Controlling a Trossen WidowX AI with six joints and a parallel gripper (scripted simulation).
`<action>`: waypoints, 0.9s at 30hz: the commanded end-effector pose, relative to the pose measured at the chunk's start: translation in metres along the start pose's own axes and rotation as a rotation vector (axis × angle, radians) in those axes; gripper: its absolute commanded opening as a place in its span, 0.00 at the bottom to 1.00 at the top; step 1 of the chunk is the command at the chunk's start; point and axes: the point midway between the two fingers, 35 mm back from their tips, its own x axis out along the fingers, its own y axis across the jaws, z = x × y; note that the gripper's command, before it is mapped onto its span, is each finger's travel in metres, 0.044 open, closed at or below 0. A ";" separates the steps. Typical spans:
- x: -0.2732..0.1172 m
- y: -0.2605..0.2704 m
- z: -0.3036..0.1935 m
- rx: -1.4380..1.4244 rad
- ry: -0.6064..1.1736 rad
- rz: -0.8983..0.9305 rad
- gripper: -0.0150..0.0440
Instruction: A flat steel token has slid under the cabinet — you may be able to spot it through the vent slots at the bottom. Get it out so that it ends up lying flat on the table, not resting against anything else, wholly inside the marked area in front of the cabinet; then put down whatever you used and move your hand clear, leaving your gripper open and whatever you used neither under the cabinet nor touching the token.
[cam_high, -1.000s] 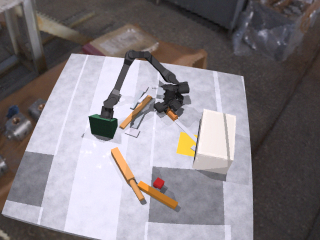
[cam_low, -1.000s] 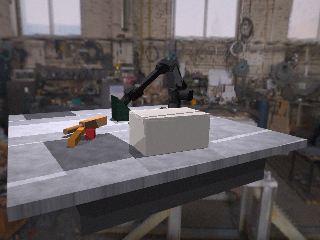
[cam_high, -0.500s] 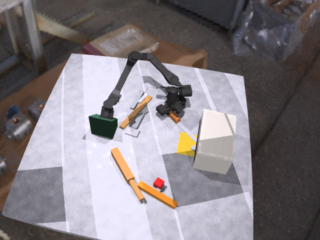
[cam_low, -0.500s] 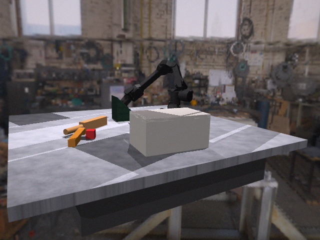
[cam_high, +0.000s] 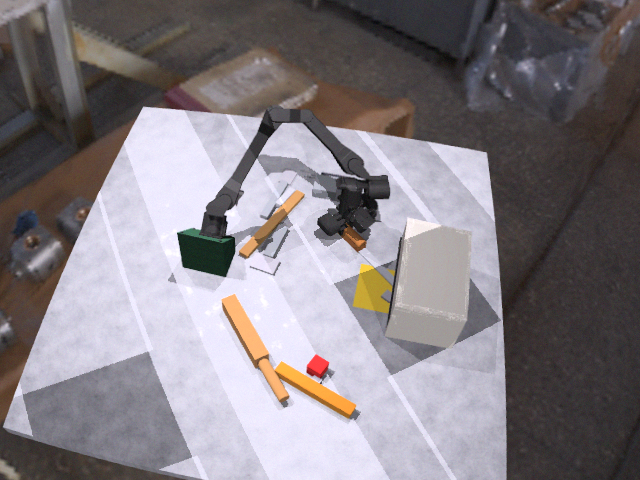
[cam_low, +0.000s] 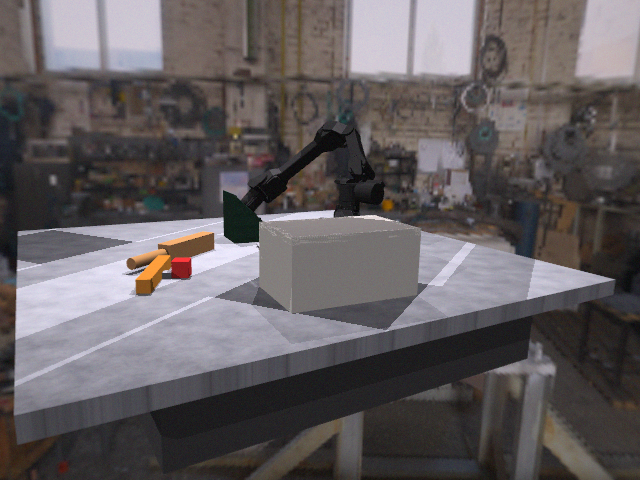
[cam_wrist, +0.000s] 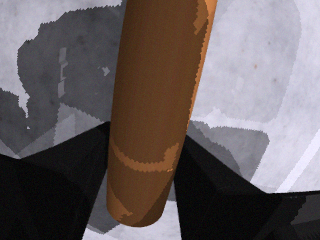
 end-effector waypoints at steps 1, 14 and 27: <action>0.000 0.001 0.009 -0.004 -0.003 0.002 0.25; 0.000 0.001 0.027 -0.004 -0.004 0.002 0.25; 0.000 0.001 0.045 -0.004 -0.004 0.002 0.25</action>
